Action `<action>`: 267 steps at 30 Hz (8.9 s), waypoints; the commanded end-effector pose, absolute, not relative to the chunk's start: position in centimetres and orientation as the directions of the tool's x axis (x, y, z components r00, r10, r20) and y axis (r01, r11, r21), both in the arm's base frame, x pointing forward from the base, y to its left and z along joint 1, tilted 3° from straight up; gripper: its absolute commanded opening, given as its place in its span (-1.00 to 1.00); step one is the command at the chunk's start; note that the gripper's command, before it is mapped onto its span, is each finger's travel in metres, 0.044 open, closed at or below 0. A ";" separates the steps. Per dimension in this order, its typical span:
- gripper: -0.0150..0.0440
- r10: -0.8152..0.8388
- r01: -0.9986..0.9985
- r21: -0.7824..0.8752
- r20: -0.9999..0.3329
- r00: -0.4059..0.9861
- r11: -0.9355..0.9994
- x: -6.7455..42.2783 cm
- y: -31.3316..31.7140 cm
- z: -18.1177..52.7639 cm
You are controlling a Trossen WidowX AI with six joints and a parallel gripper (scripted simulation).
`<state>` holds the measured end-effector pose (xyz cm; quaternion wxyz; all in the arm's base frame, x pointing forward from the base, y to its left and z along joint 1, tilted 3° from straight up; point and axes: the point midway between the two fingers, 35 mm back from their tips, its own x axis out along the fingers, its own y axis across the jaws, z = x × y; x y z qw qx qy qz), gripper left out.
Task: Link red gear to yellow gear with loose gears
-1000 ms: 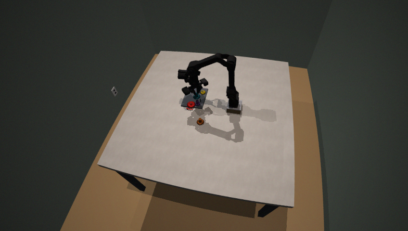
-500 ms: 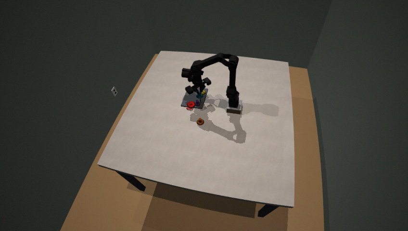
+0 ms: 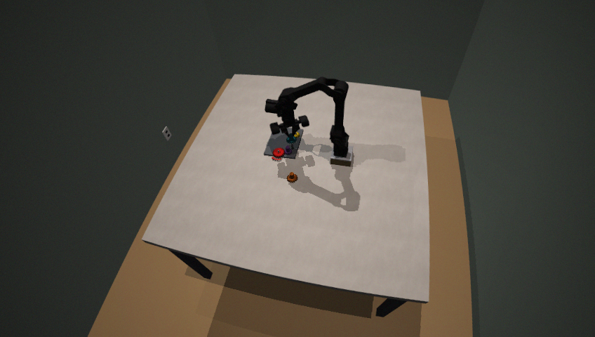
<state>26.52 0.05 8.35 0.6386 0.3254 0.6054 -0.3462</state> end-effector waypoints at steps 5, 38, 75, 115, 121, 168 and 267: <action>-0.49 -0.052 0.936 0.008 -0.998 0.028 0.353 26.5 0.0 8.4; -0.49 -0.052 0.996 0.032 -0.998 0.027 -0.085 26.5 0.0 7.6; -0.49 -0.052 0.955 0.041 -0.998 0.027 -0.294 26.6 -0.3 3.8; 0.07 -0.050 0.988 0.031 -0.998 0.023 -0.150 26.5 0.2 7.4; 0.61 -0.051 0.908 -0.001 -0.998 0.023 0.419 26.0 6.8 6.9; 1.00 -0.035 -0.009 -0.035 -0.999 0.021 0.999 20.3 19.2 1.4; -0.49 -0.028 -0.002 -0.028 -0.999 0.017 1.000 21.2 19.2 15.6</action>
